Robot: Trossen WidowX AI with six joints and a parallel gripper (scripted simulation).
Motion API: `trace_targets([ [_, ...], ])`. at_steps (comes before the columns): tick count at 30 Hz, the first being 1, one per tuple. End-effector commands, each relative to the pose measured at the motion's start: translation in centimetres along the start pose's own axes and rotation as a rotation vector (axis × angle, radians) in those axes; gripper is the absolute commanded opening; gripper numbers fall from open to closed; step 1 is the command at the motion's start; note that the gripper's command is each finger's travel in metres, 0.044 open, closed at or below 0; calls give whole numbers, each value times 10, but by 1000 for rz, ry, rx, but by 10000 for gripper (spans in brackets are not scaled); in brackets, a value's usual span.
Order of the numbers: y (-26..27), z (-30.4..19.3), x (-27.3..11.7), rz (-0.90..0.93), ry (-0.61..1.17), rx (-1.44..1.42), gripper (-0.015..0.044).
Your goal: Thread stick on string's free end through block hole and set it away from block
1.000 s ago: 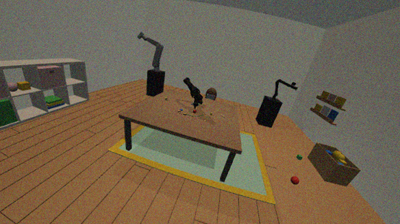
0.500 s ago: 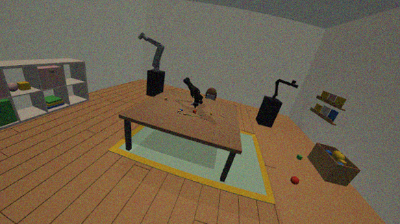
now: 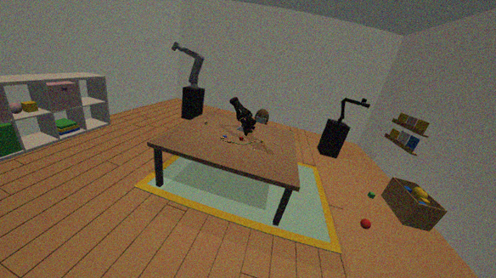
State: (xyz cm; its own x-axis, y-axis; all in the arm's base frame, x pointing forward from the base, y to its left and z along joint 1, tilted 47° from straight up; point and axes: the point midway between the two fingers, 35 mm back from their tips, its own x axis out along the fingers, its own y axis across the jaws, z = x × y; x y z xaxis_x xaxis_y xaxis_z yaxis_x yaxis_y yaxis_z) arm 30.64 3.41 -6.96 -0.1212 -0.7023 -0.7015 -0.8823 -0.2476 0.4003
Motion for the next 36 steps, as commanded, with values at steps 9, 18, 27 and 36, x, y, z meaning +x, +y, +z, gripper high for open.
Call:
trace_targets([
  [9, -37, 74, 0, -3, 3, -657, 440],
  [18, -37, 74, 0, -3, 3, -657, 282],
  [27, -37, 74, 0, -3, 3, -657, 121],
  [36, -37, 74, 3, -3, 3, -657, 121],
])
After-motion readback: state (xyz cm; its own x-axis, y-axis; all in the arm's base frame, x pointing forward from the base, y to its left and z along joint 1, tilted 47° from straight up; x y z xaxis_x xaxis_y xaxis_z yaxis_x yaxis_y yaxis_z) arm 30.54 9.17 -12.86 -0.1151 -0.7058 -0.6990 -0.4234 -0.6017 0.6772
